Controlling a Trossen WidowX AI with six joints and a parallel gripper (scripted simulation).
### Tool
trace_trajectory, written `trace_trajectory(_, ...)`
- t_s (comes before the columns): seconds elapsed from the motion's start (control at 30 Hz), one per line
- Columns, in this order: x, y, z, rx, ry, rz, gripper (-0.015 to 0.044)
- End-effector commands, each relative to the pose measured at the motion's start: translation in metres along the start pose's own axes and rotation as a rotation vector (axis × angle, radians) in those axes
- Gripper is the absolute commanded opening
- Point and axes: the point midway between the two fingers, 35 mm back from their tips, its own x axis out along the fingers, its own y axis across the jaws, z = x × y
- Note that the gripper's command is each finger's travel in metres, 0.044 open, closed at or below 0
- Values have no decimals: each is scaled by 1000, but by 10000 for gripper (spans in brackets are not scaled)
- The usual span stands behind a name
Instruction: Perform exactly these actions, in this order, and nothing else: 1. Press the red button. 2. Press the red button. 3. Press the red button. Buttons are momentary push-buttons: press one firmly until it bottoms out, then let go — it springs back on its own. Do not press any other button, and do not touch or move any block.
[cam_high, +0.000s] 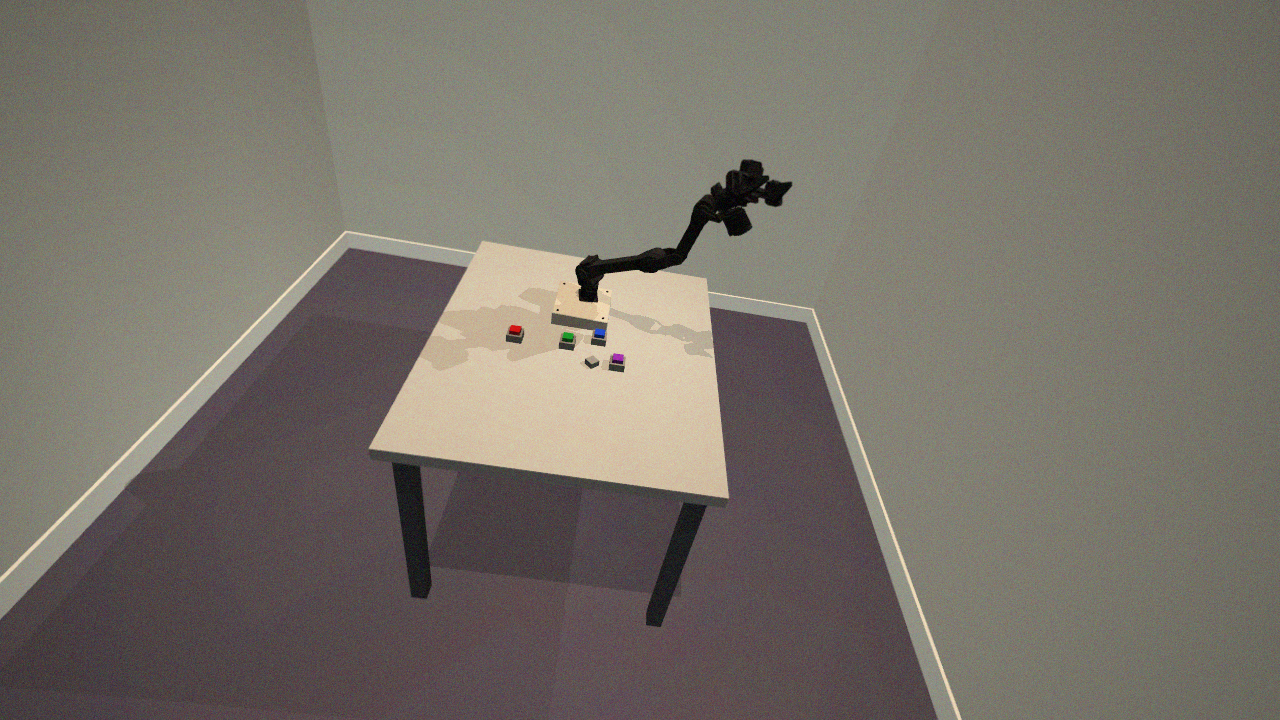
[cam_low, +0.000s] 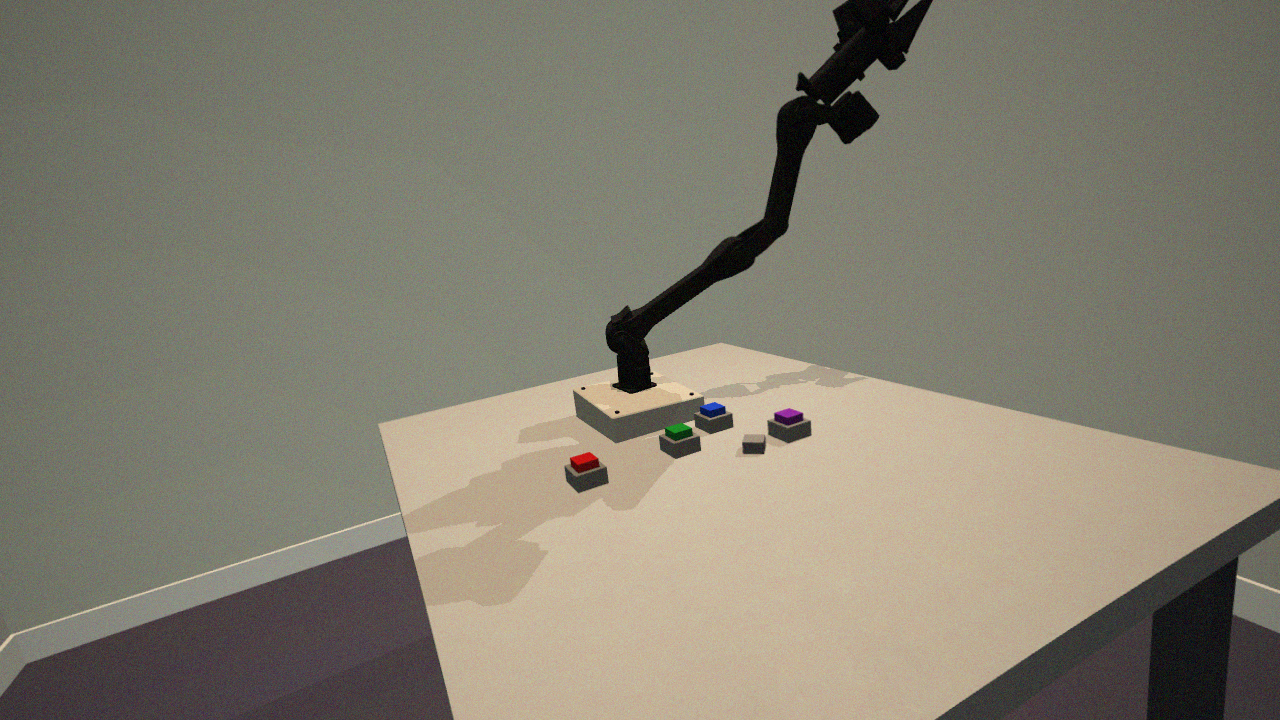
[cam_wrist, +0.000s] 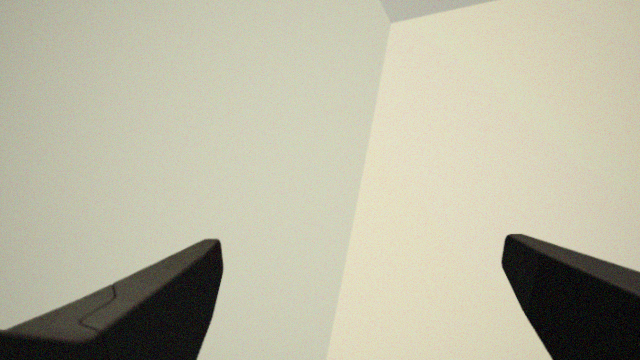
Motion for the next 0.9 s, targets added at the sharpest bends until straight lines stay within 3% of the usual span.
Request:
trace_trajectory(0.0, -1, -2, 4, 0, -10, -4, 400)
trace_trajectory(0.13, -20, -37, 78, -7, -187, -96, 400)
trace_trajectory(0.53, -91, -131, 209, -95, -470, -368, 400)
trace_trajectory(0.87, -182, -244, 277, -159, -576, -730, 400)
